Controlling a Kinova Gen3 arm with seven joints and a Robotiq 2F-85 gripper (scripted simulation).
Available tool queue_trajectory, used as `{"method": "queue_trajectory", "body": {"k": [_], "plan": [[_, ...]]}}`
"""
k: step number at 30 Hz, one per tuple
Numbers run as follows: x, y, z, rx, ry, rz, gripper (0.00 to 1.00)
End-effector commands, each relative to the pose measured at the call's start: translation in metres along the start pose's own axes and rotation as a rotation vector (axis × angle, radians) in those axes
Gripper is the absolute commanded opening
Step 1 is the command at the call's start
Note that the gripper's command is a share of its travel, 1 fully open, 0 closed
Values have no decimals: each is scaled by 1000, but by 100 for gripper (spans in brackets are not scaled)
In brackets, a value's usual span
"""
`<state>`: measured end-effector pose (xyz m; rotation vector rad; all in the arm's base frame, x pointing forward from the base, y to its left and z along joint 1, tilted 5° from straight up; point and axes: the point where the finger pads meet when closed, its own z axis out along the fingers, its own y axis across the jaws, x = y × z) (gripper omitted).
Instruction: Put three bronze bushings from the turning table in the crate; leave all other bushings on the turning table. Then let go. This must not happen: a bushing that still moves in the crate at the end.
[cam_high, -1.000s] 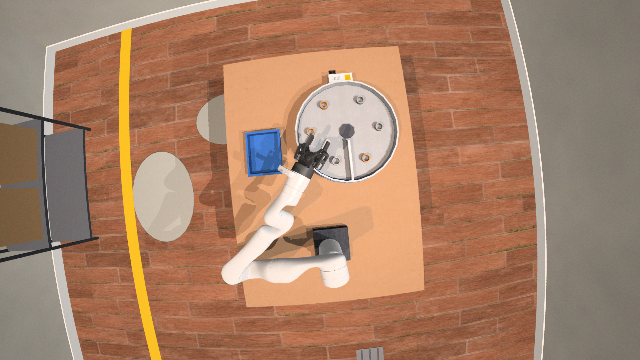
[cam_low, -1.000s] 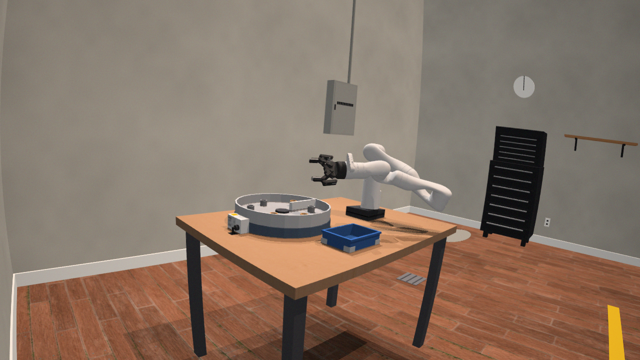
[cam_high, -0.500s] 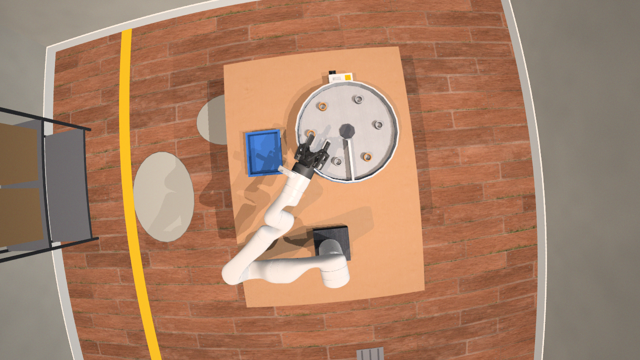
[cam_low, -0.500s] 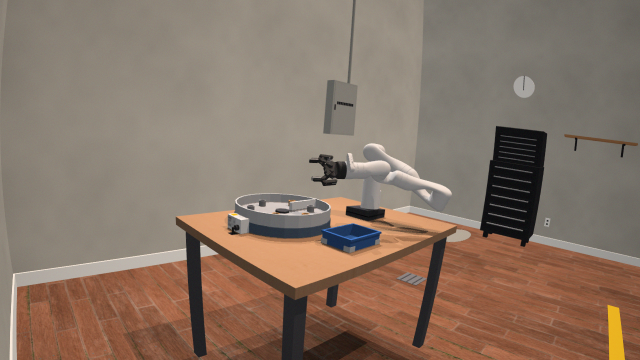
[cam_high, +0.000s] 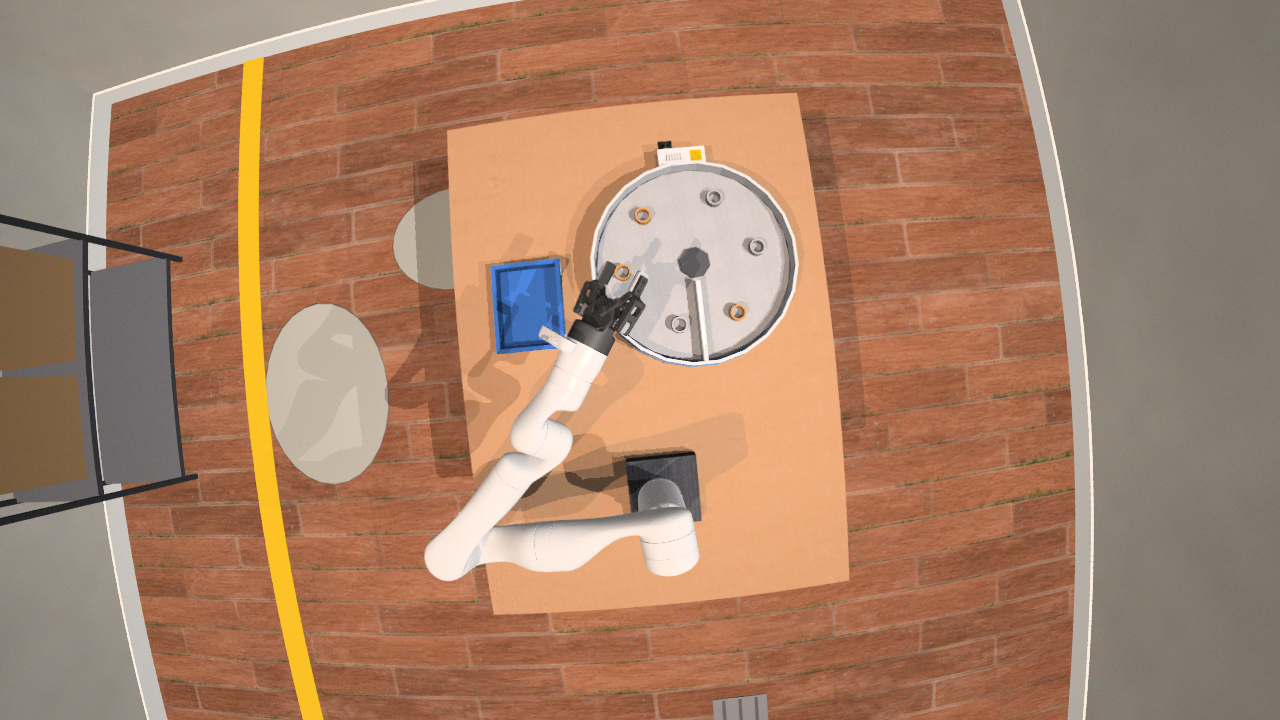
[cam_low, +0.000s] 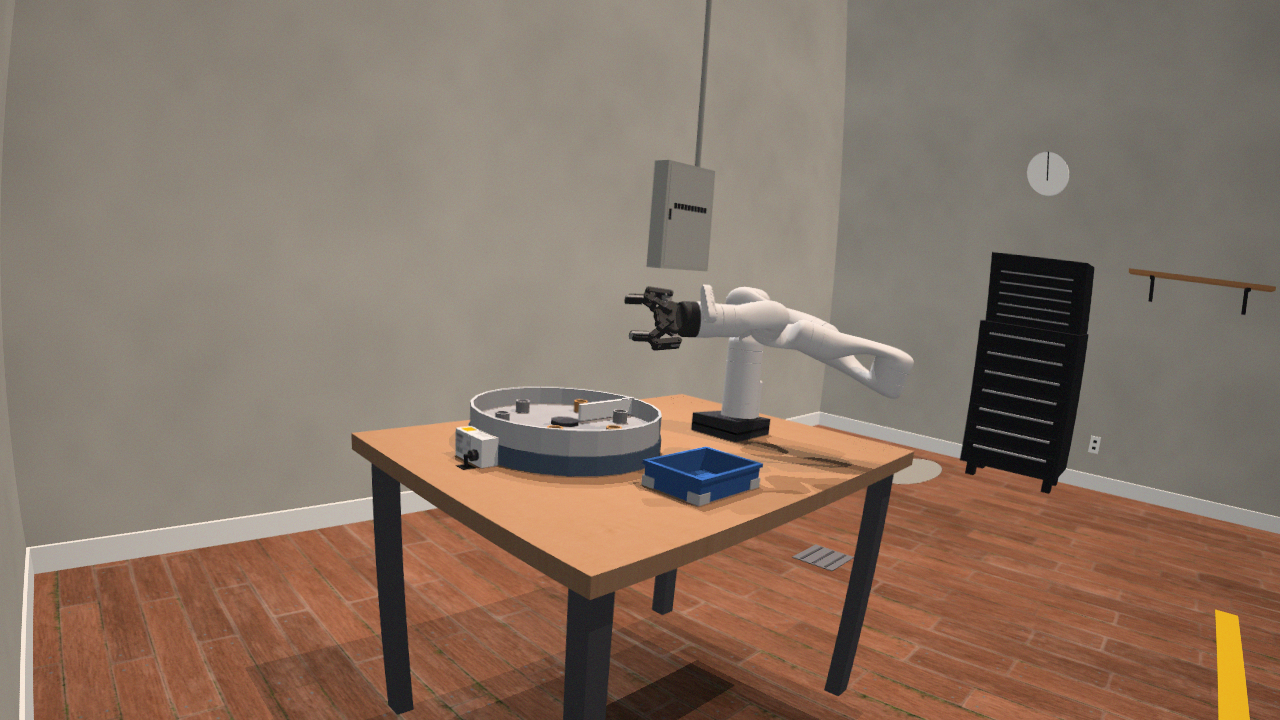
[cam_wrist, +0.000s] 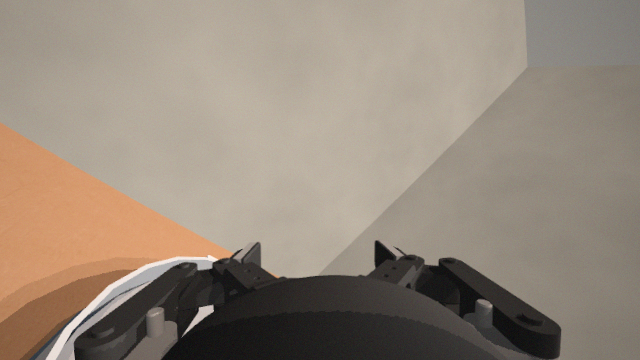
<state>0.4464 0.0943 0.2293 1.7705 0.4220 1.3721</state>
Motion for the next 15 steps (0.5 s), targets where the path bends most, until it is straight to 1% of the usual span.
{"method": "queue_trajectory", "body": {"k": [1, 4, 9, 15], "plan": [[1, 0, 0, 4, -4, 9, 100], [1, 0, 0, 4, -4, 9, 100], [49, 20, -6, 3, -3, 6, 100], [49, 20, -6, 3, -3, 6, 100]]}}
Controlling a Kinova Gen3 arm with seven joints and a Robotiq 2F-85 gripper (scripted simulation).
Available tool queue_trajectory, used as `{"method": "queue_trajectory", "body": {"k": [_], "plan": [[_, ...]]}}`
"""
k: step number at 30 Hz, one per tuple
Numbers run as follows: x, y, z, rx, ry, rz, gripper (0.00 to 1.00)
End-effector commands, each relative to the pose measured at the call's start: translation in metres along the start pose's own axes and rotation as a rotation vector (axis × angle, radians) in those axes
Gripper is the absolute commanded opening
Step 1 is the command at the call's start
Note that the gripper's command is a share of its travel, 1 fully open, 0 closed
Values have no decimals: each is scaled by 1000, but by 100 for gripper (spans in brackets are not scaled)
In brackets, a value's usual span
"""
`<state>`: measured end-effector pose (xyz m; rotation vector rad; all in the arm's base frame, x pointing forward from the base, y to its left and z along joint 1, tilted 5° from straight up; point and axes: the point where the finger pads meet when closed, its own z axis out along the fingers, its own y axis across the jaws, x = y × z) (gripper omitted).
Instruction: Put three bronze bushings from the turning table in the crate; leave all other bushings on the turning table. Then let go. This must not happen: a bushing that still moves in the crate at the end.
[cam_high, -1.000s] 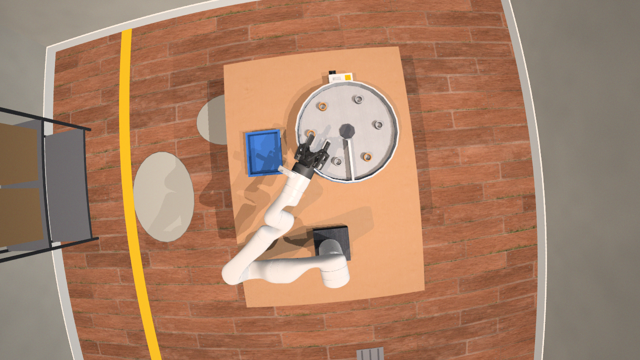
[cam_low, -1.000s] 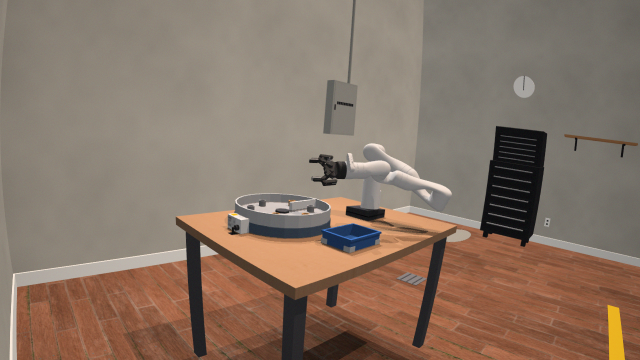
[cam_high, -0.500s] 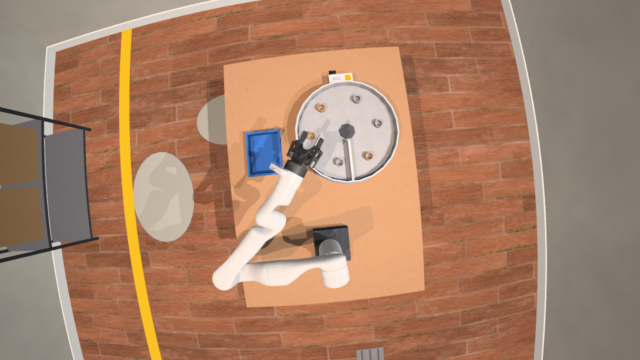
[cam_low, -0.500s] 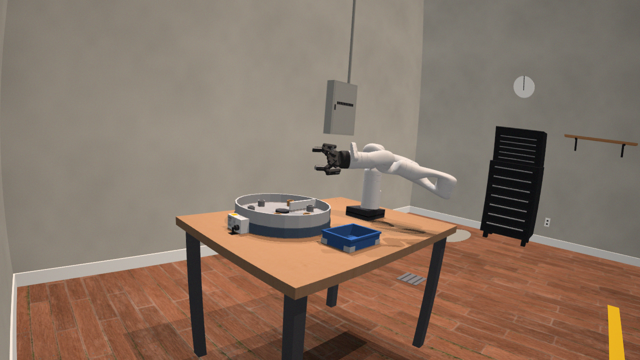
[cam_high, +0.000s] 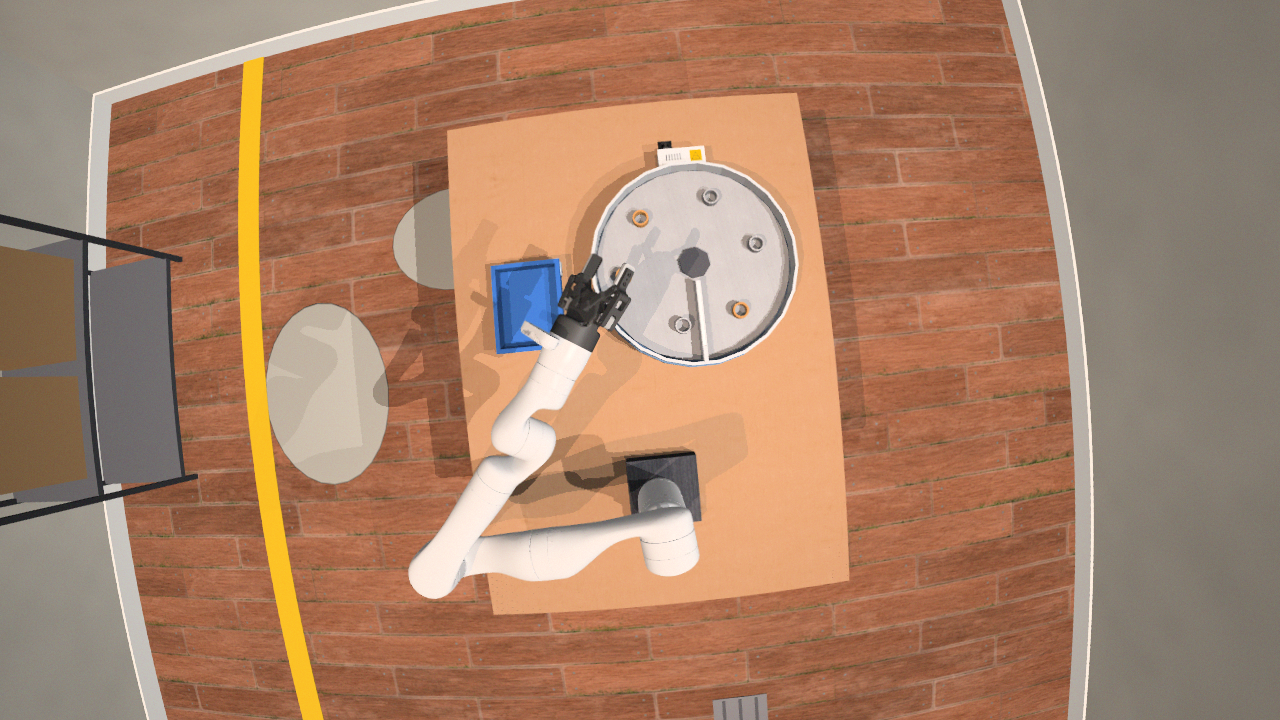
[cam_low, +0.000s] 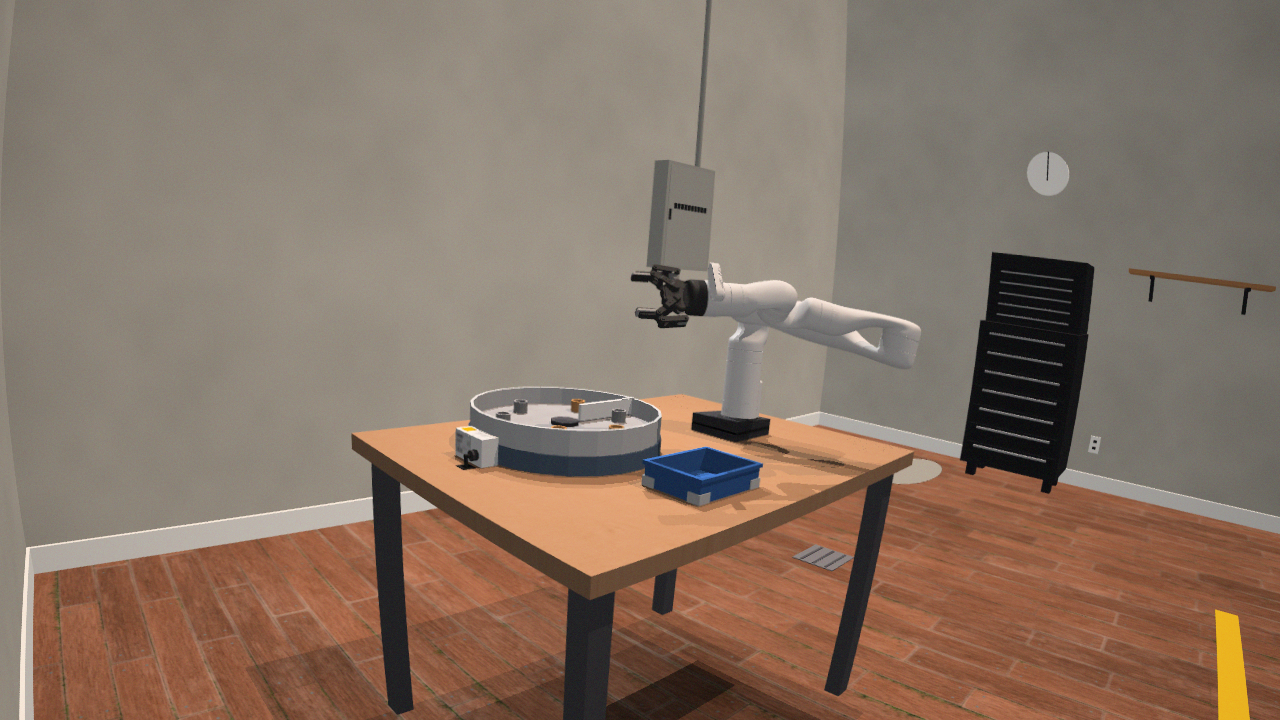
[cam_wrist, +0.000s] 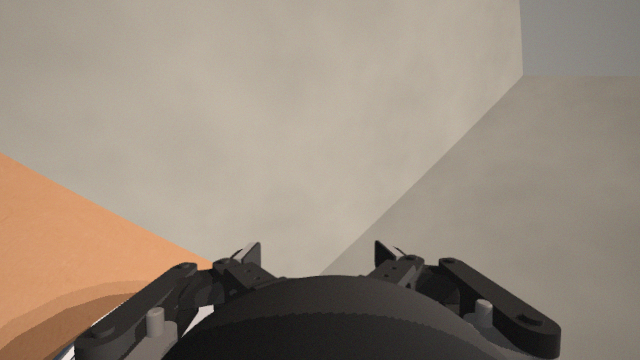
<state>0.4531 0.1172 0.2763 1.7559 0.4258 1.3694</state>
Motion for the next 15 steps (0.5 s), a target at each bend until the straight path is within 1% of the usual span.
{"method": "queue_trajectory", "body": {"k": [1, 6, 11, 15], "plan": [[2, -1, -1, 12, -7, 16, 100], [2, -1, -1, 12, -7, 16, 100], [50, 19, -6, 10, -6, 13, 100], [50, 19, -6, 10, -6, 13, 100]]}}
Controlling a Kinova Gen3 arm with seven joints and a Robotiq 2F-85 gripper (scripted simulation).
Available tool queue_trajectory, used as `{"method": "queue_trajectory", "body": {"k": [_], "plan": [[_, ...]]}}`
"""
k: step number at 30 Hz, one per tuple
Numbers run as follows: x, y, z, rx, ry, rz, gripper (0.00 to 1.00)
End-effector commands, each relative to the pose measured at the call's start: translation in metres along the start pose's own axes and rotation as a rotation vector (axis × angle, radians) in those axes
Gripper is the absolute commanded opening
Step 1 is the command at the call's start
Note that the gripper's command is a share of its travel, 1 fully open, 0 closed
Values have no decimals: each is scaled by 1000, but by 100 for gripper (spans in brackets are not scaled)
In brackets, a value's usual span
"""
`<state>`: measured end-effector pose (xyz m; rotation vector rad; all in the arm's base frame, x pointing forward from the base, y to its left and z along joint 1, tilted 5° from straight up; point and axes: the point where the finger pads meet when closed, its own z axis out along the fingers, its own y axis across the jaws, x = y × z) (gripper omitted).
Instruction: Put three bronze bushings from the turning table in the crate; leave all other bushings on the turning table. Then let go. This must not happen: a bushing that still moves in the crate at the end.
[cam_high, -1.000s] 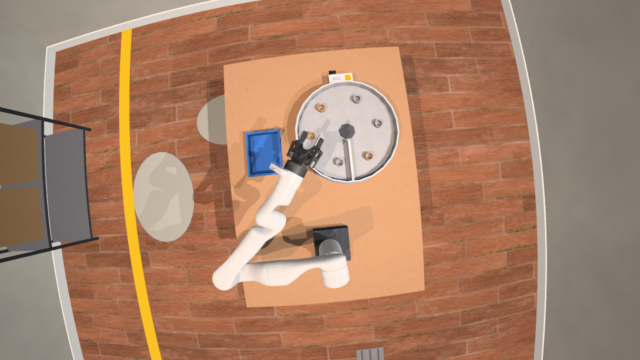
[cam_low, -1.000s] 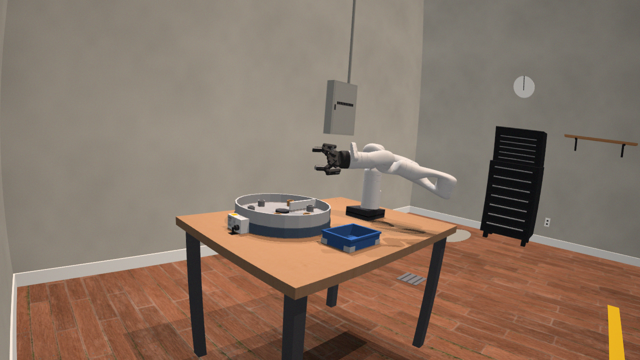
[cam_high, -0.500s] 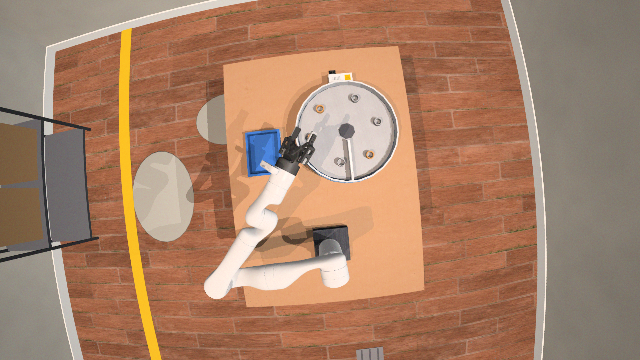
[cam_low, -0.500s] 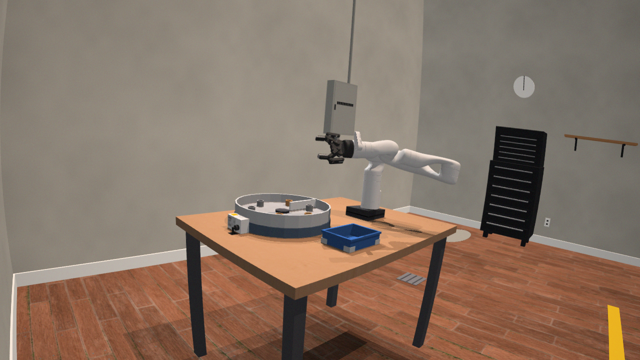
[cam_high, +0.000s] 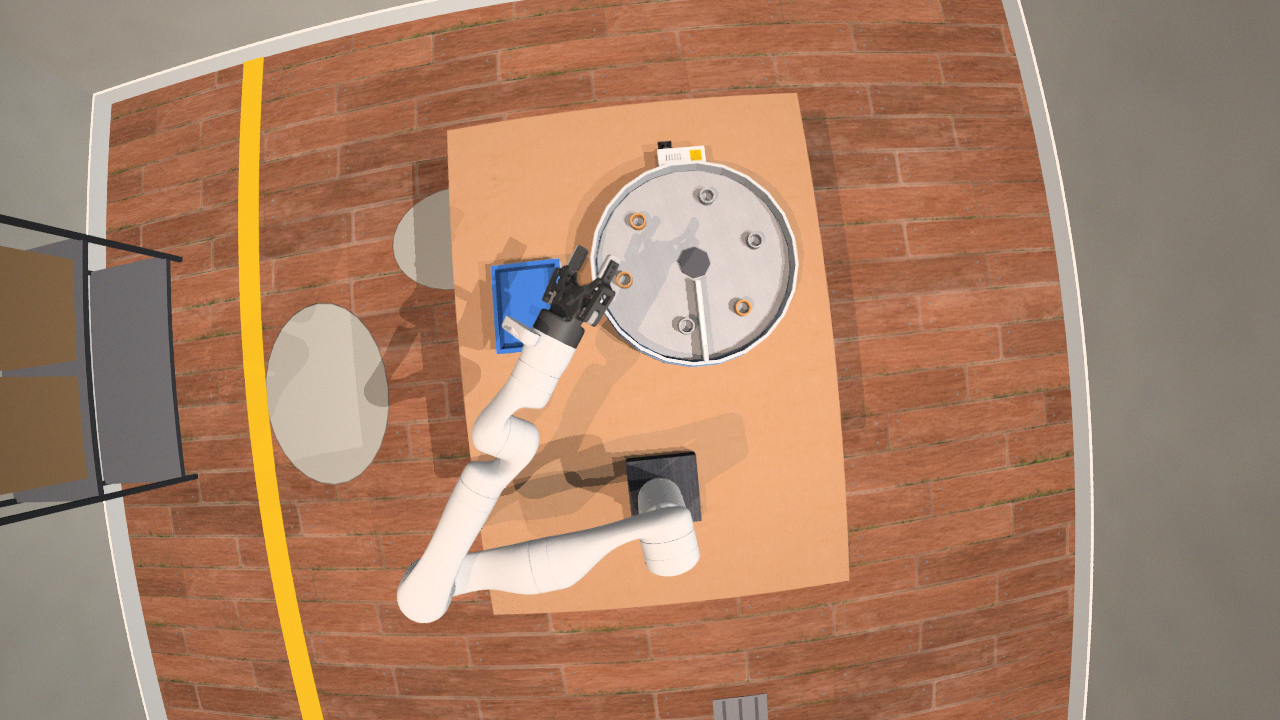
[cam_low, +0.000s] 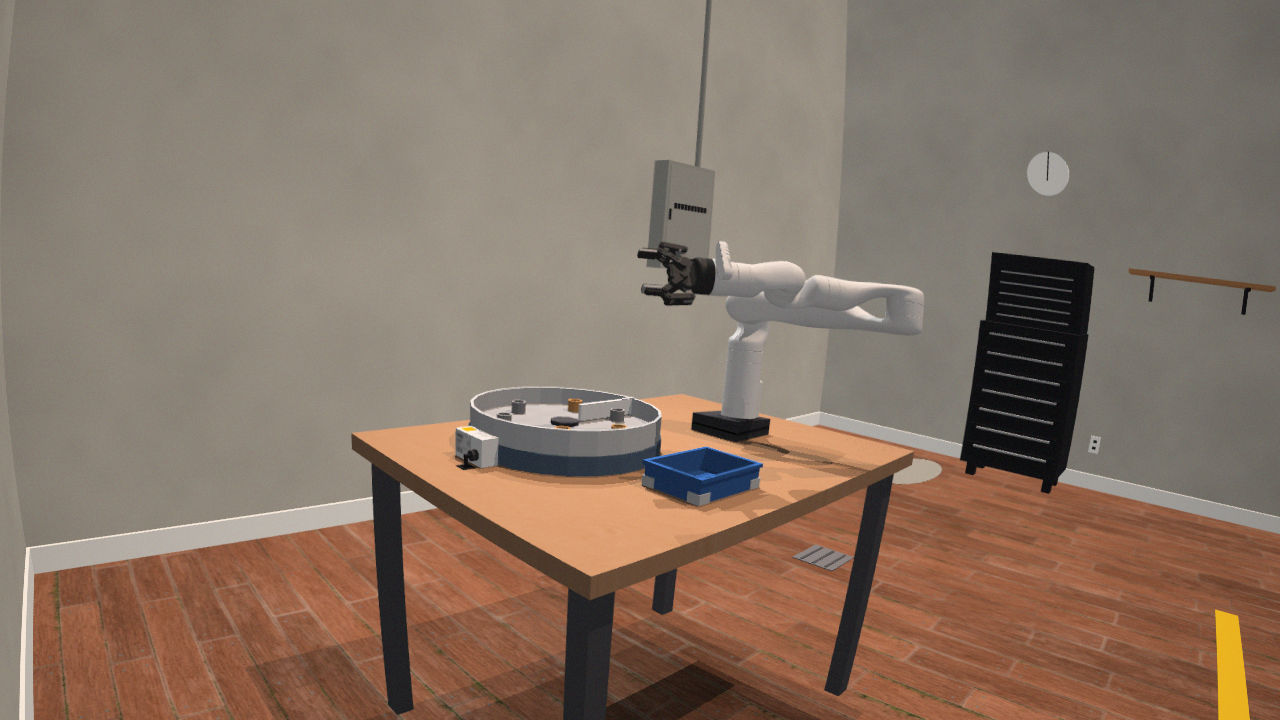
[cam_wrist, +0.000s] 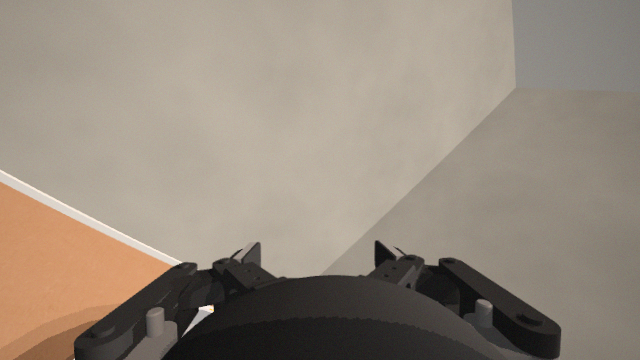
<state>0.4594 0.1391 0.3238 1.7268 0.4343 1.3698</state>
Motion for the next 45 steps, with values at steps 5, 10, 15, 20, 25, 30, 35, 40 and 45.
{"method": "queue_trajectory", "body": {"k": [5, 10, 15, 20, 25, 30, 35, 40, 45], "plan": [[3, -3, -1, 26, -19, 30, 100], [3, -3, -1, 97, -84, 21, 100], [3, -3, -1, 213, -189, 20, 100], [3, -3, -1, 213, -189, 20, 100], [3, -3, -1, 213, -189, 20, 100], [1, -2, -3, 380, -329, -11, 100], [1, -2, -3, 380, -329, -11, 100], [1, -2, -3, 380, -329, -11, 100], [2, -4, -4, 491, -430, -22, 100]]}}
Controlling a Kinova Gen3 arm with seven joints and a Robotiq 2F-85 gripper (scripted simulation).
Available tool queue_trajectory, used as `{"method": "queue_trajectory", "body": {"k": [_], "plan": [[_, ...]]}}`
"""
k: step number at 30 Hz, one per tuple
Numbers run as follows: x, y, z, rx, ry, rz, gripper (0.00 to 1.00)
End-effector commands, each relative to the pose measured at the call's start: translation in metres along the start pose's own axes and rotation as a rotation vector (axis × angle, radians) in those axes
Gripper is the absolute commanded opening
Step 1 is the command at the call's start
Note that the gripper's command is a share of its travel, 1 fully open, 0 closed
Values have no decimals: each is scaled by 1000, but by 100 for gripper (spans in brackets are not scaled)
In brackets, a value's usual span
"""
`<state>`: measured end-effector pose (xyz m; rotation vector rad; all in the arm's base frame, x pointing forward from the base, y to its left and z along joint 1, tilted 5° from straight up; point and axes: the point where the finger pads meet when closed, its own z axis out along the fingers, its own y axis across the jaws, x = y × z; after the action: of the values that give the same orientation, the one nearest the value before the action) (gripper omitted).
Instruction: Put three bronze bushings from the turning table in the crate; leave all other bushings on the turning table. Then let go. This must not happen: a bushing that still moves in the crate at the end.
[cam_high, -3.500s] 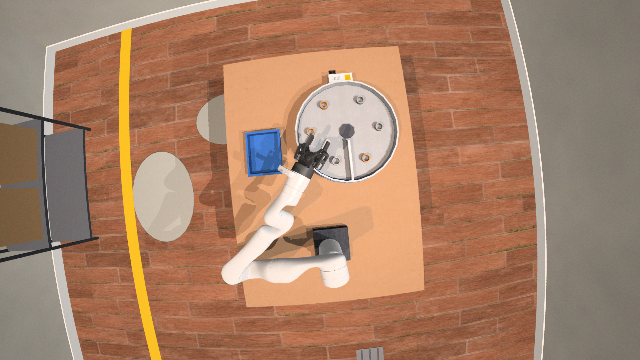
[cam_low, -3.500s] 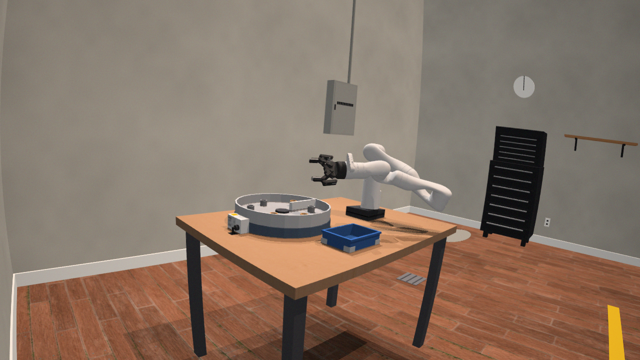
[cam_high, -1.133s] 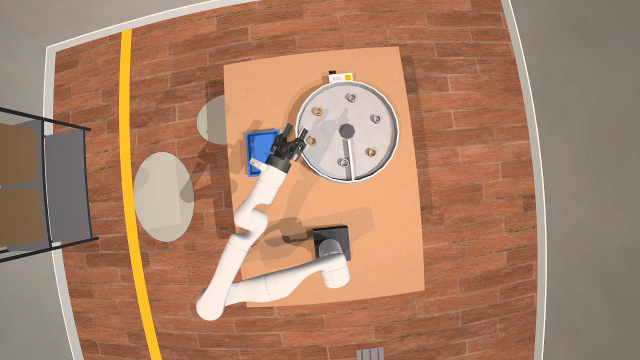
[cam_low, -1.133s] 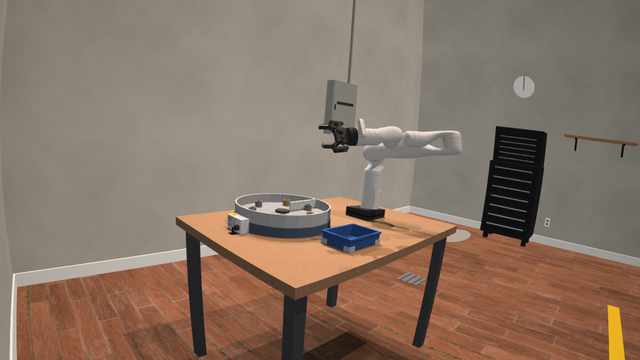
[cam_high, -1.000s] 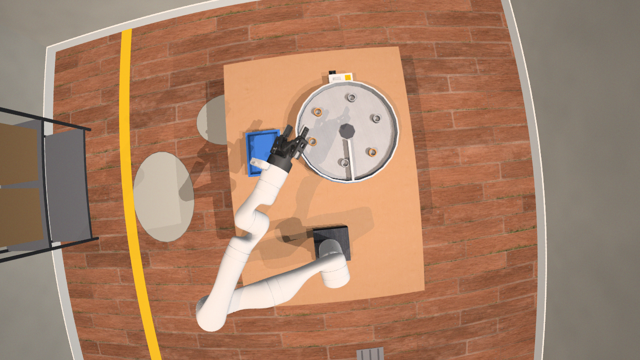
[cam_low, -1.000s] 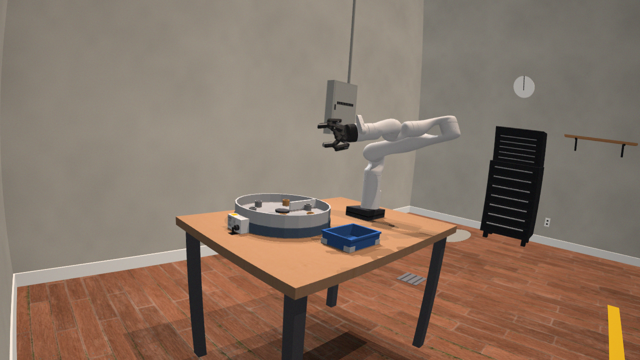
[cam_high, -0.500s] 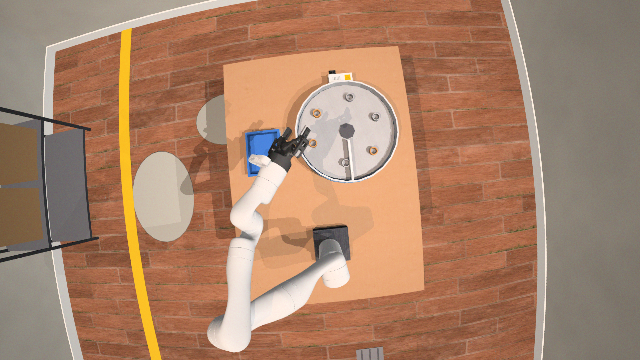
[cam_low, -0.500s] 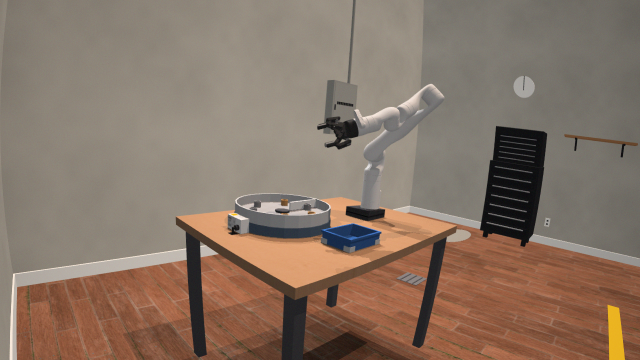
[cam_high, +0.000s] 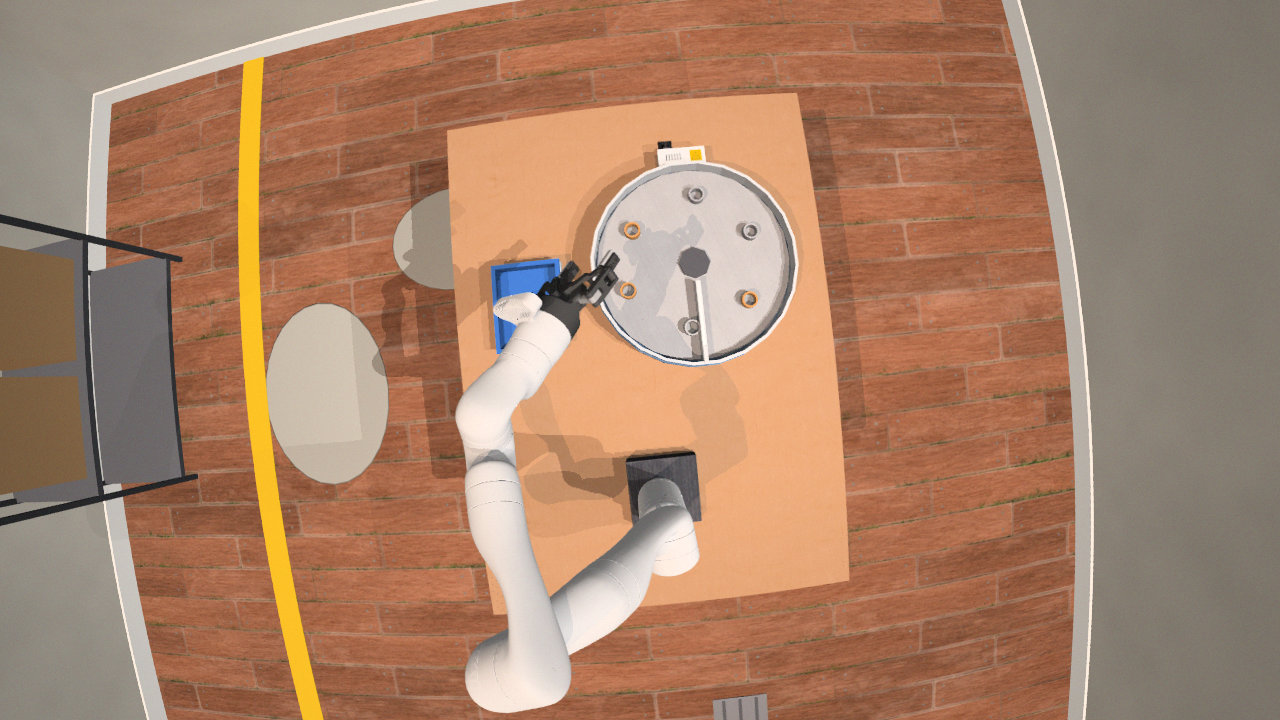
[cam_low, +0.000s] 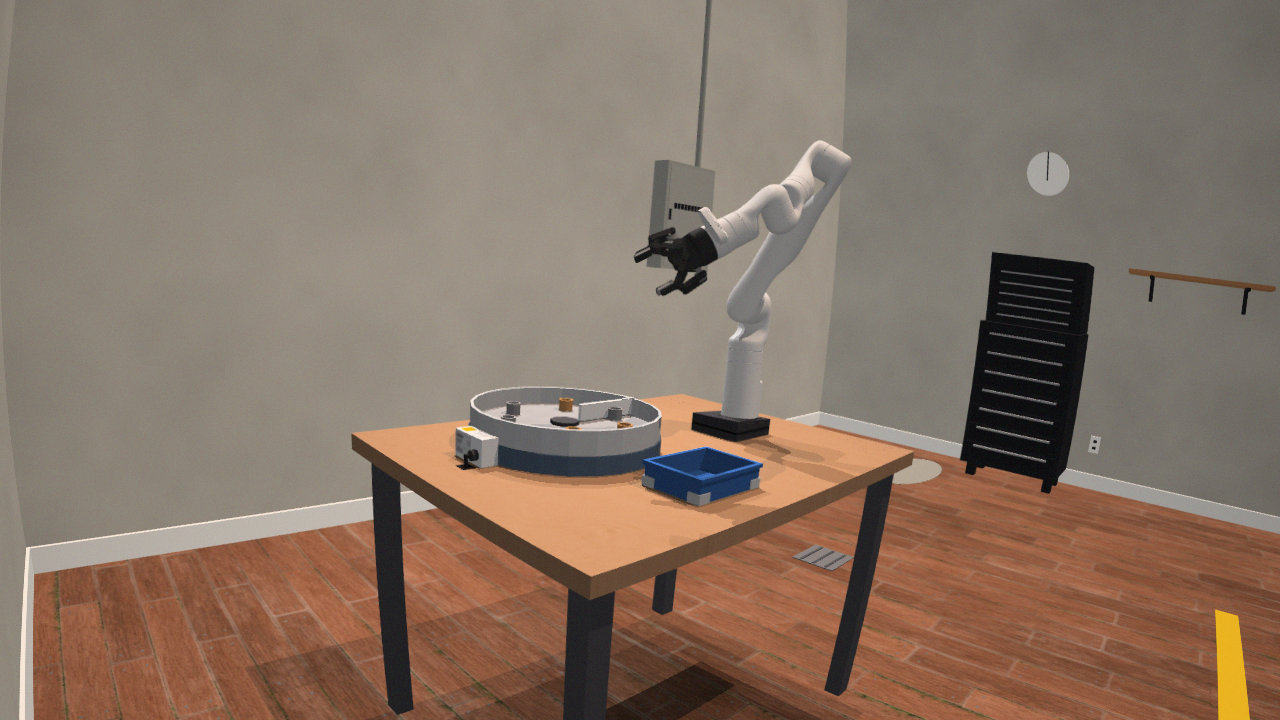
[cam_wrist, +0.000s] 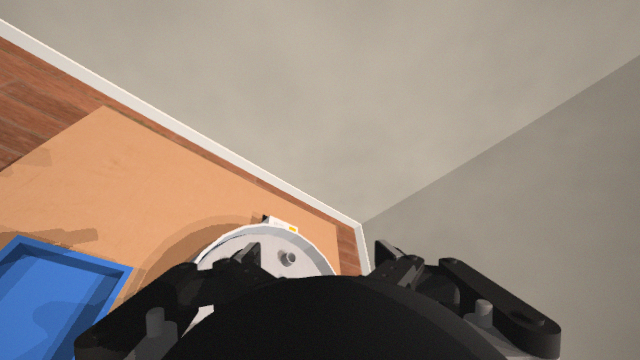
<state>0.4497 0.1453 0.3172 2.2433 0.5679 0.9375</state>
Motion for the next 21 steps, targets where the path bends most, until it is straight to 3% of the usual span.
{"method": "queue_trajectory", "body": {"k": [1, 2, 14, 19, 21], "plan": [[6, 5, 3, 117, -87, 17, 100], [6, 5, 3, 156, -122, 16, 100], [6, 5, 3, 156, -122, 16, 100], [7, 3, 1, 350, -294, 8, 100], [7, 3, 1, 350, -294, 8, 100]]}}
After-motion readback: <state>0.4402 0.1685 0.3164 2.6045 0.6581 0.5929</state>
